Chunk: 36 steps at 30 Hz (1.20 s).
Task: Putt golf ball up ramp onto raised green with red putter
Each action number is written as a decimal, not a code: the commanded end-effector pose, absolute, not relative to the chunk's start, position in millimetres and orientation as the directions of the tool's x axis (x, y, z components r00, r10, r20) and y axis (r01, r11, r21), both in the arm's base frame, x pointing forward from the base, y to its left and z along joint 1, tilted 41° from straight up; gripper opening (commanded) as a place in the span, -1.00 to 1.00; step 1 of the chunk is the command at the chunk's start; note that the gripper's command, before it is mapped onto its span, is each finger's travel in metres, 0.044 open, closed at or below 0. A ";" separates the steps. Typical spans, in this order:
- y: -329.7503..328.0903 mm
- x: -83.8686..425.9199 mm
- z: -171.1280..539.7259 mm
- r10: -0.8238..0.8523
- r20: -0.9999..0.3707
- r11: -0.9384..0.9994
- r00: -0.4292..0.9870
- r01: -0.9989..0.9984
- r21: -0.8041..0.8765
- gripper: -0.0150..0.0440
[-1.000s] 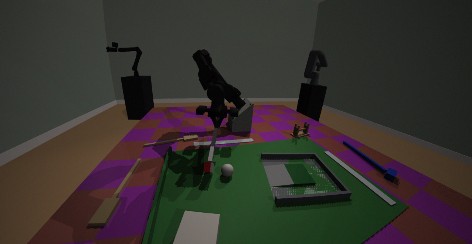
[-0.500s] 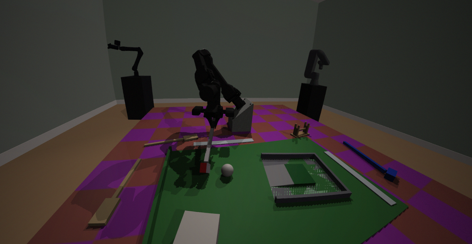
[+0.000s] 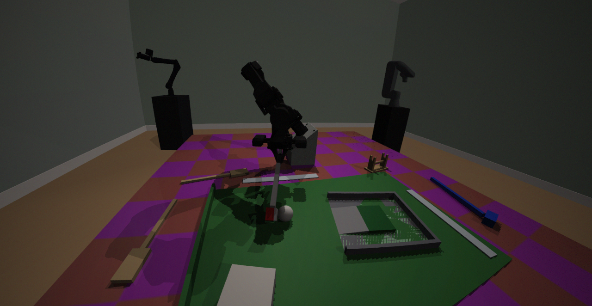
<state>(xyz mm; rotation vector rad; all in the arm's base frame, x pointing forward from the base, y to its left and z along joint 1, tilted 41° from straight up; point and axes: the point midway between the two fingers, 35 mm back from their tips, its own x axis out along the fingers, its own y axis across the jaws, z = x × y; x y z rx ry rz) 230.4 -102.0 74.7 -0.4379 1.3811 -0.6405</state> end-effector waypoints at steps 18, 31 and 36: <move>-8.3 227.9 53.2 -0.658 -0.751 0.750 0.059 0.143 -0.646 -0.49; -3.6 226.2 57.7 -0.661 -0.748 0.748 0.056 0.133 -0.651 -0.49; -3.6 226.2 57.7 -0.661 -0.748 0.748 0.056 0.133 -0.651 -0.49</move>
